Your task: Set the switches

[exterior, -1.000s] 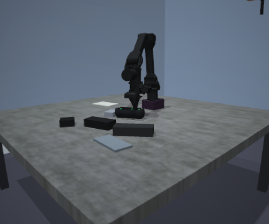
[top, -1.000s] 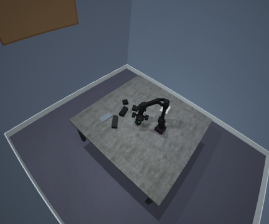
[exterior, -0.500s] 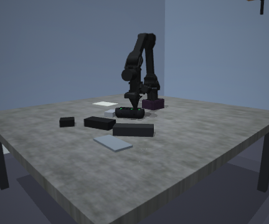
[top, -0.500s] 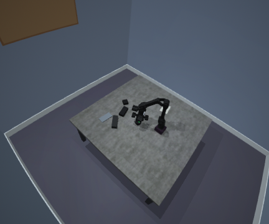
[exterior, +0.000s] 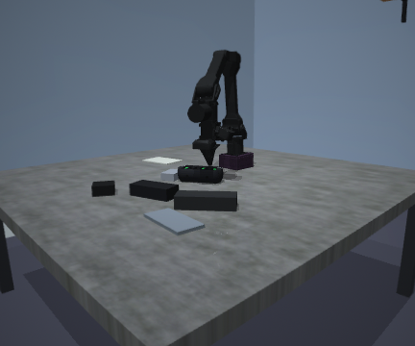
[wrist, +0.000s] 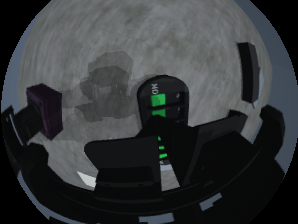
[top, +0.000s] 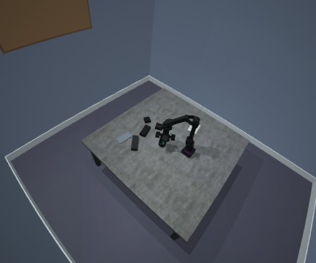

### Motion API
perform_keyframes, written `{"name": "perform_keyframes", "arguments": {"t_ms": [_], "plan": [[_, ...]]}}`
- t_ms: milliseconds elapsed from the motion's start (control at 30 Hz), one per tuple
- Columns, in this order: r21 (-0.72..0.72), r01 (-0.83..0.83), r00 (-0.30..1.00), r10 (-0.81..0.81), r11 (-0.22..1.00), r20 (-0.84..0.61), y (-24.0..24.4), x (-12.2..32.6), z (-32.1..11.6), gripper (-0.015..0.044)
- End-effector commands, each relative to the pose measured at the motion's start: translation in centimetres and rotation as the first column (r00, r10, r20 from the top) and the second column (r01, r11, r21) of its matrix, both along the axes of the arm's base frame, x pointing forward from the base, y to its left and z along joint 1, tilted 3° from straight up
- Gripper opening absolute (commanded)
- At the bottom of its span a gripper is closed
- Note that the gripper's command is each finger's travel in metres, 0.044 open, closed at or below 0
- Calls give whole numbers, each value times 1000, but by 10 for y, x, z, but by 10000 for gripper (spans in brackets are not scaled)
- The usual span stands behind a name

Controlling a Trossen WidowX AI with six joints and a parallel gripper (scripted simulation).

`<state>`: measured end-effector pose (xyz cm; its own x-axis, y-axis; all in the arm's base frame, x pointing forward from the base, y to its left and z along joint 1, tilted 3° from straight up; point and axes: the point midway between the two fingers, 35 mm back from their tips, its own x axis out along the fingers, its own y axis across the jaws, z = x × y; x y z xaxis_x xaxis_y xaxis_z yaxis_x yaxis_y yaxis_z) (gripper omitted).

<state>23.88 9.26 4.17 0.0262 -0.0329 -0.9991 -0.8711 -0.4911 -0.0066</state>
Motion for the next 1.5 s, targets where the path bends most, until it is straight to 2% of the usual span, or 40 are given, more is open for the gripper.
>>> {"name": "perform_keyframes", "arguments": {"t_ms": [0,167,433,1467], "plan": [[7,-2,1000,2,1000,23,2,2,30,0],[7,-2,1000,2,1000,23,1,4,31,0],[4,-2,1000,2,1000,27,-40,50,34,0],[4,-2,1000,2,1000,27,-41,52,-4,0]]}}
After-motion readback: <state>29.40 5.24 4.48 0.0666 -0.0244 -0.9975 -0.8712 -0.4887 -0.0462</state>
